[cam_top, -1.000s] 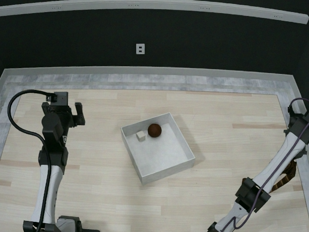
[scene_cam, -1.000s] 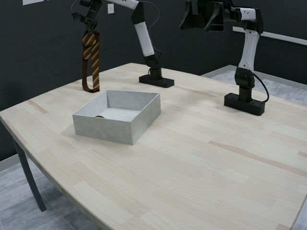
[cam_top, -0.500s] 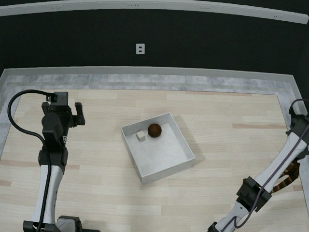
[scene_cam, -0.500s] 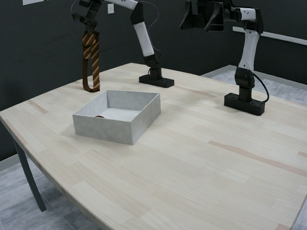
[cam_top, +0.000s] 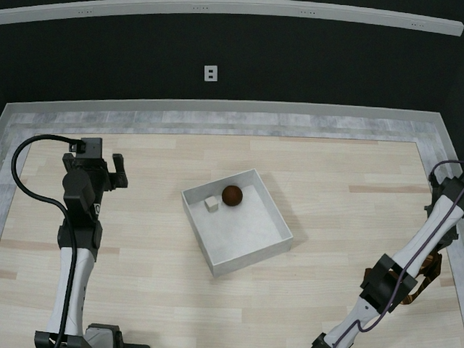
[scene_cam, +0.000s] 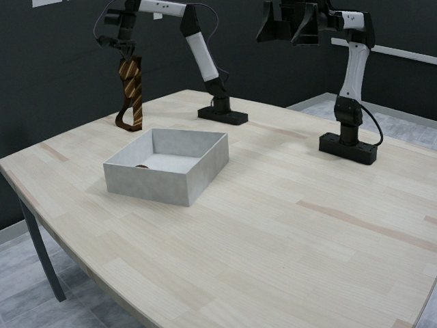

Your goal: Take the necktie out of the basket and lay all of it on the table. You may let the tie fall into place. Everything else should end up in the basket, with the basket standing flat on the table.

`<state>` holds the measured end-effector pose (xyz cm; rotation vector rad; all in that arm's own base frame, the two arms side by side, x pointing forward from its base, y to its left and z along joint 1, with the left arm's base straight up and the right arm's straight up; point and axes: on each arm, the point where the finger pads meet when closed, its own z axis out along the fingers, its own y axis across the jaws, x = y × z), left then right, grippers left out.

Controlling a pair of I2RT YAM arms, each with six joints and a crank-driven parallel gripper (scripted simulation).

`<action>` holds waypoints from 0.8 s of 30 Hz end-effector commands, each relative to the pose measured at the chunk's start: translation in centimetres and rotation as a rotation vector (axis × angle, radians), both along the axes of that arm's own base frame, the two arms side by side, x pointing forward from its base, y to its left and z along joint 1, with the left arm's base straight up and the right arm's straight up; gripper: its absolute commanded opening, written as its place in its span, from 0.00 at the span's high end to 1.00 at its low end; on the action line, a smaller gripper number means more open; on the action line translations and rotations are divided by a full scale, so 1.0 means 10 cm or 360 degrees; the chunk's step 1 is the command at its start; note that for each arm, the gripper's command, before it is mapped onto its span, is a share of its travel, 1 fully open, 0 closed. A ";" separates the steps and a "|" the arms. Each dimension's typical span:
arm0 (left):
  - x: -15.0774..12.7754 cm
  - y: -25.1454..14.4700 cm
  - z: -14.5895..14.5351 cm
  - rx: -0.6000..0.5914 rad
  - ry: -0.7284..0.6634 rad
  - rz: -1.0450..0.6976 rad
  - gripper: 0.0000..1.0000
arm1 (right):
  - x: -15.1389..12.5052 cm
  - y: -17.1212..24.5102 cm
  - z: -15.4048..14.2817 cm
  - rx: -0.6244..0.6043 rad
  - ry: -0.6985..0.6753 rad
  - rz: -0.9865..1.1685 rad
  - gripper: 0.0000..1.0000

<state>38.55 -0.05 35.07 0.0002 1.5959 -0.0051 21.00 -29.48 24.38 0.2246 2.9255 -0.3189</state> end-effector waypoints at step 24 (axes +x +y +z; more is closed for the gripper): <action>0.00 0.00 0.00 0.0000 0.0000 0.0000 0.00 | -0.01 0.00 -1.57 0.0383 0.0275 -0.0029 0.95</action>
